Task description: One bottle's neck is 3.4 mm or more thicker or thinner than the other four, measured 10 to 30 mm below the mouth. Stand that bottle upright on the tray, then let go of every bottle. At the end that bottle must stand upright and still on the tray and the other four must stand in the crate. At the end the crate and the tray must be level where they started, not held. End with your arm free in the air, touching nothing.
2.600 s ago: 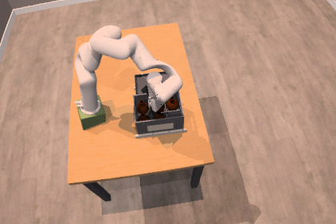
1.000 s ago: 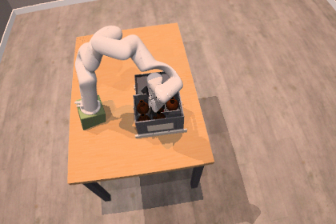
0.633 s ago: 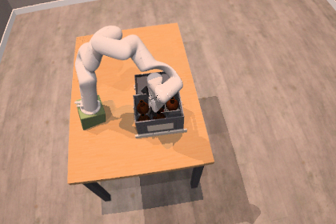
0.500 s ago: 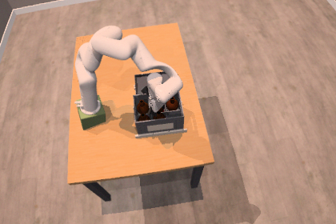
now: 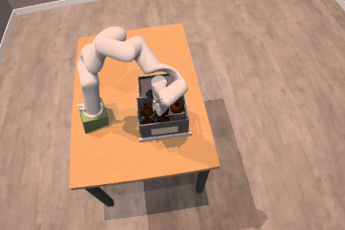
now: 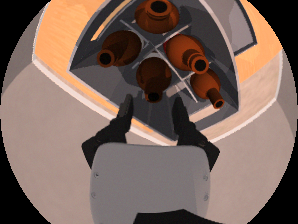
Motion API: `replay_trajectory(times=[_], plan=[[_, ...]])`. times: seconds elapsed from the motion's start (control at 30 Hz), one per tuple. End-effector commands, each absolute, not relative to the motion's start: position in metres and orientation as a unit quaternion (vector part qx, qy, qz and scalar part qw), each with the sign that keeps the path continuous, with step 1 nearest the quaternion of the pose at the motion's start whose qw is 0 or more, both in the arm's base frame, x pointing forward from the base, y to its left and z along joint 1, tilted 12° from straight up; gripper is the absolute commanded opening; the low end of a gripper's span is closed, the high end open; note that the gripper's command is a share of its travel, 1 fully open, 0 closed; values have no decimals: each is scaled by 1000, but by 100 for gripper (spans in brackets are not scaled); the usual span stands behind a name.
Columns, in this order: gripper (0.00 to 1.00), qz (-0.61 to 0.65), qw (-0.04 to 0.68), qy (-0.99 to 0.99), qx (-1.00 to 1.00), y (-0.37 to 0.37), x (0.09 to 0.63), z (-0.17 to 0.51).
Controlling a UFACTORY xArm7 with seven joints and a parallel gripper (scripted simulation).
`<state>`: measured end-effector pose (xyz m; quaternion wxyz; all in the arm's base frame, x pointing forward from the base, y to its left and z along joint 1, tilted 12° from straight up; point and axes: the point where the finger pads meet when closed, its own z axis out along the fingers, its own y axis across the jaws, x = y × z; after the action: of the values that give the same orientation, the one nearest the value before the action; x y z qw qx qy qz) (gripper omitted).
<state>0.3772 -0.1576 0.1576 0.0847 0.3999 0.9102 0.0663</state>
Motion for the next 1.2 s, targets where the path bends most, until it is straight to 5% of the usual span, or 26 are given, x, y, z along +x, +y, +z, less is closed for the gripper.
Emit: replay_trajectory(times=[0.0,1.17], plan=[[65,66,86,910,400,-158,379,155],[65,66,86,910,400,-156,385,125]])
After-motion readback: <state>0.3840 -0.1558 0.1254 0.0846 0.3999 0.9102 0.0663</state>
